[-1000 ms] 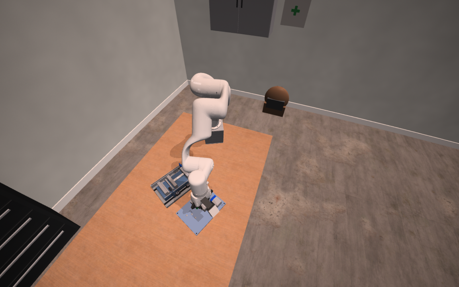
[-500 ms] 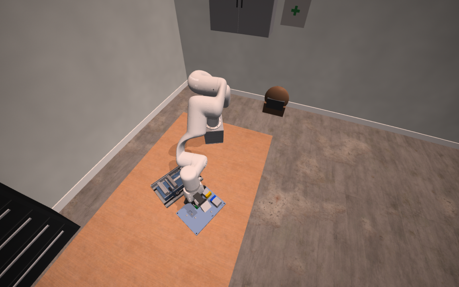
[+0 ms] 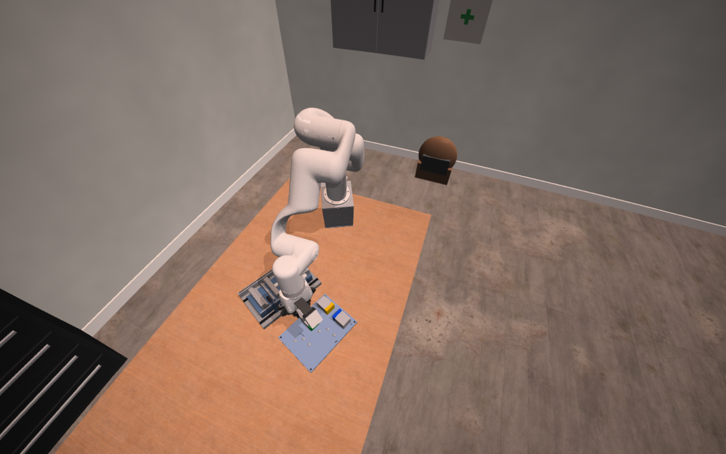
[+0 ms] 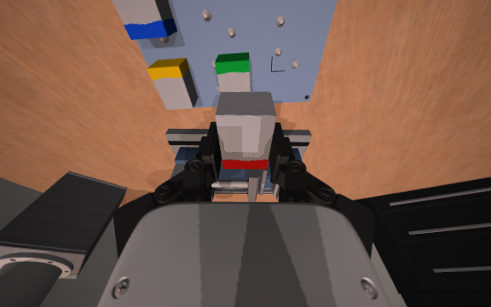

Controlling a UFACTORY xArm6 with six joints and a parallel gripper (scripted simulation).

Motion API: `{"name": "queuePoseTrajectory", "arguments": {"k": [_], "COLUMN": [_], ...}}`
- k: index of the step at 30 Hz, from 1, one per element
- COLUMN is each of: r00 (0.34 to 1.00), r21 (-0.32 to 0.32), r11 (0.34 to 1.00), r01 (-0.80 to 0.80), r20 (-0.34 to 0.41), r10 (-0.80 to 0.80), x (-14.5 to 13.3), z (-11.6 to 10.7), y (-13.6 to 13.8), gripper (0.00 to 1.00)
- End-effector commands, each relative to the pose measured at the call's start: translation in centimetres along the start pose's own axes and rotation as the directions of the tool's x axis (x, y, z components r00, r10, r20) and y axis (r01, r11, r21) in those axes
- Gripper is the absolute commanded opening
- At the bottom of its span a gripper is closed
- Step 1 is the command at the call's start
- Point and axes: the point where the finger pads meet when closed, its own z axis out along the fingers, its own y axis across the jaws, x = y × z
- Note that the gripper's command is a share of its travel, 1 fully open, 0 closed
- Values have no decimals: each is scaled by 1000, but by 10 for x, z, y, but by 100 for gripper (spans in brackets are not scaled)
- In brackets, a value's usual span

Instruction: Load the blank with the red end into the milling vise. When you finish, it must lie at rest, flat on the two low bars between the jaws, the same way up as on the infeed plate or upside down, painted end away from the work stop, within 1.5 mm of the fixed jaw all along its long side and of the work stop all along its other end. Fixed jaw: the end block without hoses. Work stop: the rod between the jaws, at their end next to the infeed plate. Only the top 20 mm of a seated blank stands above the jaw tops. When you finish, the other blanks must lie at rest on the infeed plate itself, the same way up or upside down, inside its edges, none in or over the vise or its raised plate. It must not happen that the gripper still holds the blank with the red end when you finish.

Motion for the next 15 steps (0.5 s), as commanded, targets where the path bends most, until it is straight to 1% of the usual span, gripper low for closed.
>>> {"name": "queuePoseTrajectory", "arguments": {"k": [1, 3, 12, 15], "r00": [1000, 1000, 1000, 1000], "r21": [-4, -4, -4, -4], "r11": [1000, 1000, 1000, 1000], "r01": [2, 1, 2, 2], "r20": [-6, -4, -6, -6], "r10": [-2, -1, -2, -2], "x": [-4, -6, -50, -50], "z": [-2, -2, -1, -1], "y": [3, 4, 15, 15], "gripper": [0, 0, 0, 0]}}
